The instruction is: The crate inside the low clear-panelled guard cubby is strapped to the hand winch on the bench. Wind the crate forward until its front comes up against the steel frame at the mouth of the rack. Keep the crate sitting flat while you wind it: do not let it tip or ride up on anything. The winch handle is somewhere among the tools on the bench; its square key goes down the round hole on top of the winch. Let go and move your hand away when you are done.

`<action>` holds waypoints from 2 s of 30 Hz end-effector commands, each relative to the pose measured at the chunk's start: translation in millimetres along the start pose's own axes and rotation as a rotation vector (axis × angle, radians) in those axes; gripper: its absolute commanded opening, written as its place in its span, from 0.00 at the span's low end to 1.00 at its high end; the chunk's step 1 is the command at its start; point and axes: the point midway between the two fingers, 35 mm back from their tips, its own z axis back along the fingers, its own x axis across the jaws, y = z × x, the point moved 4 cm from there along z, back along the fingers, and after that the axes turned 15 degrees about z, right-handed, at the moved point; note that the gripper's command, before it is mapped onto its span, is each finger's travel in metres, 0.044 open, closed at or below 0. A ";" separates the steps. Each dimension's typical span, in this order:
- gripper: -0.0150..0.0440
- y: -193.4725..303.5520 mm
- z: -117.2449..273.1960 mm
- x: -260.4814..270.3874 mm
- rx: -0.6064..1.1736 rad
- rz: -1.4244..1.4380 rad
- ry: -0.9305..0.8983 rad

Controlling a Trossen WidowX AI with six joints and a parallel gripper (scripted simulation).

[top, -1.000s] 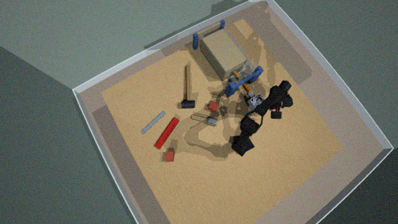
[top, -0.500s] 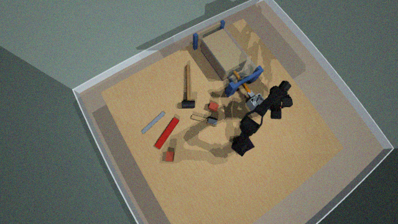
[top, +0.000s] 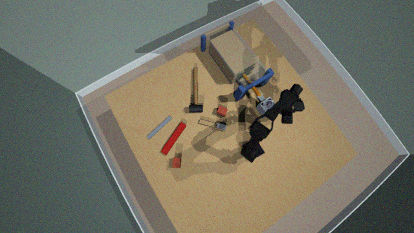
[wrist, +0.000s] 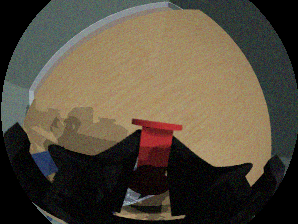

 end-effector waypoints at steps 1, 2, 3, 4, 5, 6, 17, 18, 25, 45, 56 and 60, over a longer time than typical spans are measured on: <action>0.25 1.3 -2.5 0.3 0.005 -0.005 0.000; 0.25 1.3 -2.5 0.3 0.005 -0.005 0.000; 0.25 1.3 -2.5 0.3 0.005 -0.005 0.000; 0.25 1.3 -2.5 0.3 0.005 -0.005 0.000; 0.25 0.7 -2.7 1.1 0.005 -0.005 0.000; 0.25 0.0 -2.9 2.0 0.005 -0.005 0.000; 0.25 -4.0 -3.8 7.8 0.005 -0.005 0.000; 0.25 -4.0 -3.8 7.8 0.005 -0.005 0.000; 0.25 -8.3 -4.7 15.2 0.004 -0.005 -0.001; 0.25 -17.3 -5.6 37.7 0.004 -0.005 -0.003; 0.25 -20.0 -5.1 50.6 0.004 -0.004 -0.004; 0.25 -20.6 -4.7 55.4 0.004 -0.004 -0.004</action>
